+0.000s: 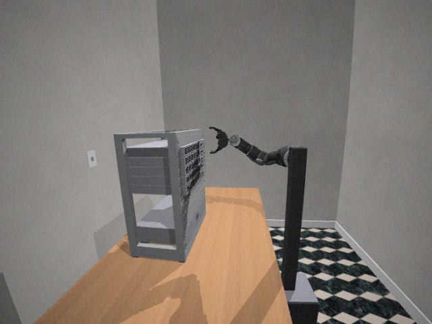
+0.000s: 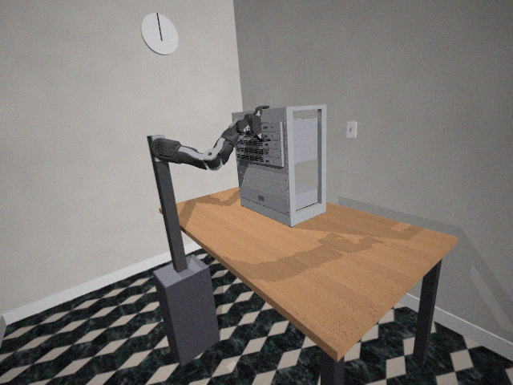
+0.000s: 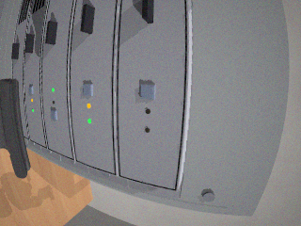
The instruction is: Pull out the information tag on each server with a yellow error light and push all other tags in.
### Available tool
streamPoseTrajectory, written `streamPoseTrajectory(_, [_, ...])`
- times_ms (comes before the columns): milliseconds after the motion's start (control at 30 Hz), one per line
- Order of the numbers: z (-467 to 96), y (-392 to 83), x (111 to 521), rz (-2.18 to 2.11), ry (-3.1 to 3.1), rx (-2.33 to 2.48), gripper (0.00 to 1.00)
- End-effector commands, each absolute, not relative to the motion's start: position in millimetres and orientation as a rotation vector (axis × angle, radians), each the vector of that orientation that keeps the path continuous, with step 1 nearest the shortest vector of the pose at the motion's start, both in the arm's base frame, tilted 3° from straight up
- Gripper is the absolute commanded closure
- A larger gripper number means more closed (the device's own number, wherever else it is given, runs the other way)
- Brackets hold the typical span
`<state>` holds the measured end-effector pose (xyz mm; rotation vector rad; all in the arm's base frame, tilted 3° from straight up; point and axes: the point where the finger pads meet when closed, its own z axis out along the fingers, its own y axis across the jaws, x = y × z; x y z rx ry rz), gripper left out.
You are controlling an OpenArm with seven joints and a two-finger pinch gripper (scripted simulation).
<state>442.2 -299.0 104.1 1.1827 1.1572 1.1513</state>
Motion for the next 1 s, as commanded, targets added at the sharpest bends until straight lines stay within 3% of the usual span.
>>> streamPoseTrajectory(0, [105.9,-298.2,441.7,1.151,1.16,1.178,0.0])
streamPoseTrajectory(500, [105.9,-298.2,441.7,1.151,1.16,1.178,0.0])
streamPoseTrajectory(533, [105.9,-298.2,441.7,1.151,1.16,1.178,1.0])
streamPoseTrajectory(967, [105.9,-298.2,441.7,1.151,1.16,1.178,1.0])
